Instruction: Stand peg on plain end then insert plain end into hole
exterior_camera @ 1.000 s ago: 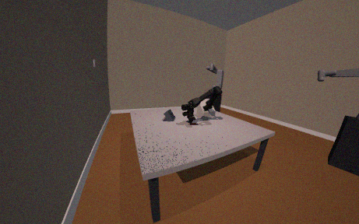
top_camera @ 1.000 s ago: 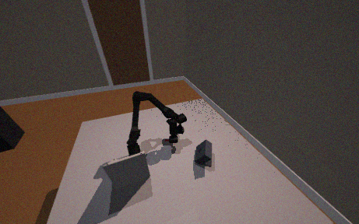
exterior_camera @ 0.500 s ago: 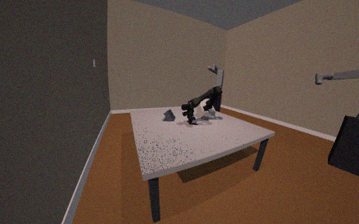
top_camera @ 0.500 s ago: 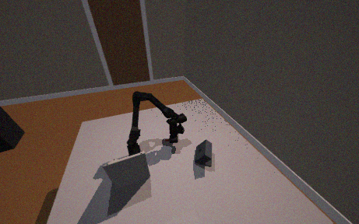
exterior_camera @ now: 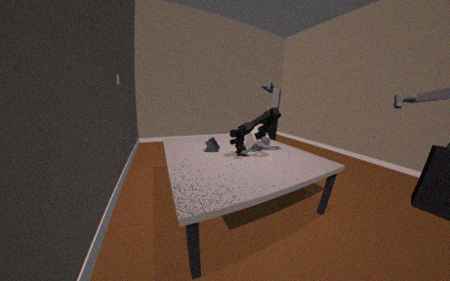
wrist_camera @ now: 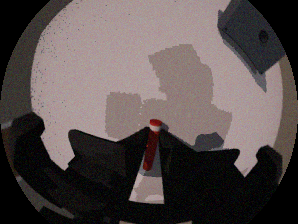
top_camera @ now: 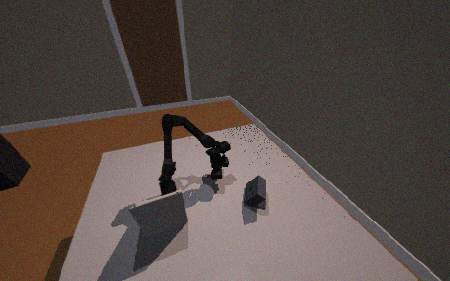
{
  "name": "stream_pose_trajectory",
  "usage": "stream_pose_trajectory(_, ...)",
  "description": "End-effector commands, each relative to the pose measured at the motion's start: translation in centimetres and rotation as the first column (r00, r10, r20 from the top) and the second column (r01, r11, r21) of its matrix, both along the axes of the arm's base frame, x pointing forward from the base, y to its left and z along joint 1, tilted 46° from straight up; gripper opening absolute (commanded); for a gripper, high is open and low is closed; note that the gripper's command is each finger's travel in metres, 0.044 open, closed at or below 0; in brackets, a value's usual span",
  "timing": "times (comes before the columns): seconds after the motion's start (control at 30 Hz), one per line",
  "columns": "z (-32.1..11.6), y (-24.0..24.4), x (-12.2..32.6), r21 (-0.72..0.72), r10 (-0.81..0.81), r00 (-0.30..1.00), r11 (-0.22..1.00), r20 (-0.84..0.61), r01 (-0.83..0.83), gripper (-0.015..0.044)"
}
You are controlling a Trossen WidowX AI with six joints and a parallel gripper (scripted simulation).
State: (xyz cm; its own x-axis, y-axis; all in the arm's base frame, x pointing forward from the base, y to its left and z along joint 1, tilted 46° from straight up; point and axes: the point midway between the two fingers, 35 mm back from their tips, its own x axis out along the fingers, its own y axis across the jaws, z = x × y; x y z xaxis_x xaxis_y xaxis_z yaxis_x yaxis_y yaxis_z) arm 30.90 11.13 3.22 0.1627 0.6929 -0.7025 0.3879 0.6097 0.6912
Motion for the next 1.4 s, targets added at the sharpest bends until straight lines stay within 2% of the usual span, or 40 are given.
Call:
stream_pose_trajectory(0.0, 0.2, -0.2, -0.2, -0.02, -0.035, 0.999, 0.999, 0.027, 0.036, 0.0049)
stream_pose_trajectory(1.37, 2.0, -0.9, -2.2, -0.12, -0.255, 0.932, 0.949, 0.258, 0.292, 0.0049)
